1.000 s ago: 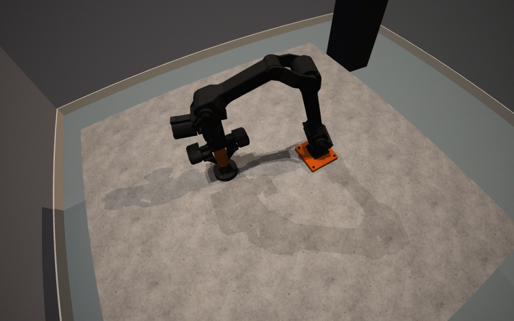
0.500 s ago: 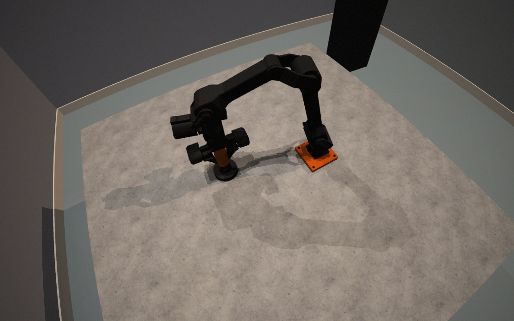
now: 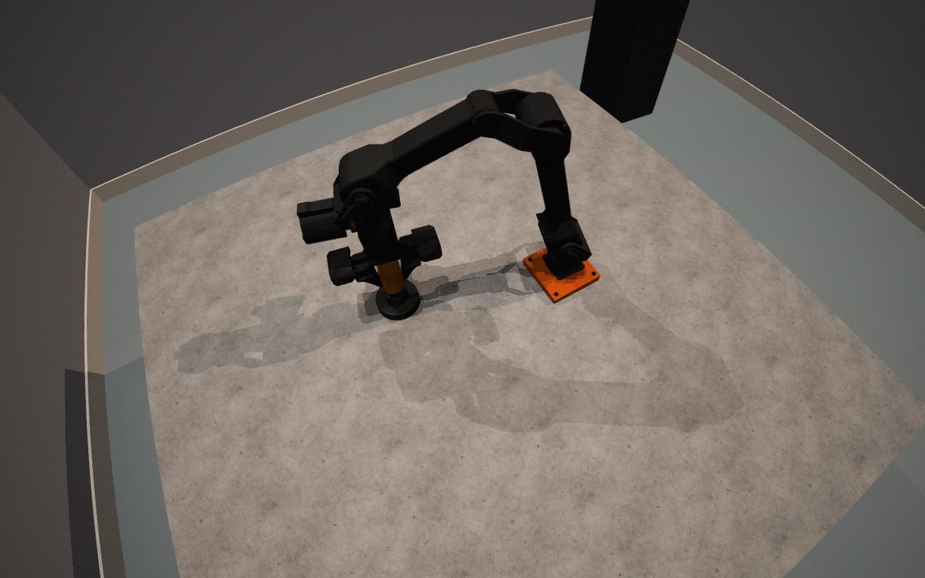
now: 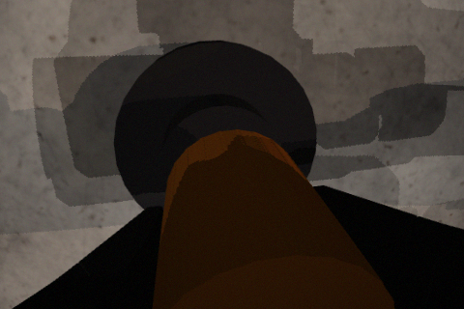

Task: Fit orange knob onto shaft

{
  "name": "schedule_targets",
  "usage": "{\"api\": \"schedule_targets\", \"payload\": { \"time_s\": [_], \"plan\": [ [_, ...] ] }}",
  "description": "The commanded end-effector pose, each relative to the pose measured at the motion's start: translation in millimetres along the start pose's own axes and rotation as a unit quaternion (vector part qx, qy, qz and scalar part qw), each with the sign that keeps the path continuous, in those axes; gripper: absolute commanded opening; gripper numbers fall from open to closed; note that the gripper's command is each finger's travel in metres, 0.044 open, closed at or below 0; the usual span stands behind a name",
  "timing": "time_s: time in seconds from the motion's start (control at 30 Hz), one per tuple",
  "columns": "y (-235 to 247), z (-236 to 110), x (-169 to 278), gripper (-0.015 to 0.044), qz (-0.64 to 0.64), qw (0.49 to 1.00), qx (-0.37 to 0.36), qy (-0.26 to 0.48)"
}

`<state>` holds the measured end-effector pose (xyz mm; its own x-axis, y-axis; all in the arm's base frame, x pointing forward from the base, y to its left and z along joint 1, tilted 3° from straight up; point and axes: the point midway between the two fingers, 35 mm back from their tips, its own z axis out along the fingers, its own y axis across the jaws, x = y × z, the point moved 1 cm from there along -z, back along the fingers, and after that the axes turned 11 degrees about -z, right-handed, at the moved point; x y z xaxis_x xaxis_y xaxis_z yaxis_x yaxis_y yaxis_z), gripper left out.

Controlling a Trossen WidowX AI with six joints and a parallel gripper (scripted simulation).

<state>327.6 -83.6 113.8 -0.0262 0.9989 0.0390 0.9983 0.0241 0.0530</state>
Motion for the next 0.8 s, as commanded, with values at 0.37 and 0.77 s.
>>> {"api": "schedule_targets", "payload": {
  "time_s": [0.37, 0.77],
  "plan": [
    [2.1, 1.8, -1.8, 0.0000, 0.054, 0.999, -0.004, -0.001],
    [0.0, 2.5, -0.1, 0.0000, 0.054, 0.999, -0.004, -0.001]
  ]
}}
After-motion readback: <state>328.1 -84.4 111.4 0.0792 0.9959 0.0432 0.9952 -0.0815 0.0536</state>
